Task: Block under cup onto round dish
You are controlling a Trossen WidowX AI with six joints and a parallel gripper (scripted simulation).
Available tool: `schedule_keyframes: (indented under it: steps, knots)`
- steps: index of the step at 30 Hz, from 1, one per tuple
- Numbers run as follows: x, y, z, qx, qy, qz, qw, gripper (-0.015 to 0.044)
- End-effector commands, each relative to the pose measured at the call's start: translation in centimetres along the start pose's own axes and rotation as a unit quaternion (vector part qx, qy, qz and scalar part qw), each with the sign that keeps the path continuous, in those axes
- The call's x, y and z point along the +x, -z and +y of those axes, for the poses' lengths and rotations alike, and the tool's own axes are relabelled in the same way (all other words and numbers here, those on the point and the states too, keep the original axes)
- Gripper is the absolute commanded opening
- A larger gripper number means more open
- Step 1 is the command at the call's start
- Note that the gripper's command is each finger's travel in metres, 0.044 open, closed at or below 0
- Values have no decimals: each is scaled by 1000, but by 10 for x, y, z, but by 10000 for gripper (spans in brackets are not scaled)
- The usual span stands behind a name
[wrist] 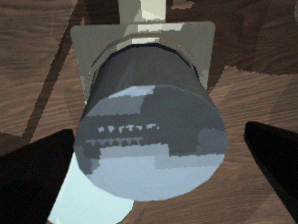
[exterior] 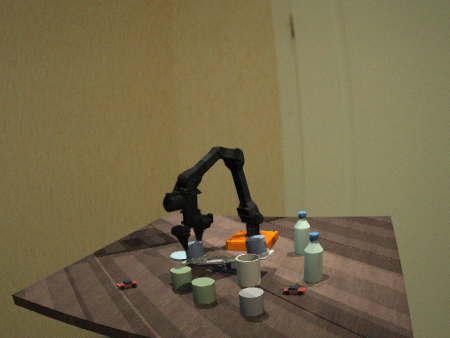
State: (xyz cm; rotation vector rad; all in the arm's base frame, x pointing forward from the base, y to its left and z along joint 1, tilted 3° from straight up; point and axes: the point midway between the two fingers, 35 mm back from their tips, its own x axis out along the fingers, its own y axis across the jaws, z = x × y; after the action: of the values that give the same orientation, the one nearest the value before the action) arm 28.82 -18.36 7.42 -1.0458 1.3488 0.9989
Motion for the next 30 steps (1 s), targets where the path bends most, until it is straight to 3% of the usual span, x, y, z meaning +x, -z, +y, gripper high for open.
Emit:
schedule_keyframes:
  steps: [1, 17, 30]
  knots:
    - [12, -2, 4, -2, -8, -4, 1000, 440]
    - [32, -2, 6, -2, -8, -4, 1000, 440]
    - [32, -2, 6, -2, -8, -4, 1000, 353]
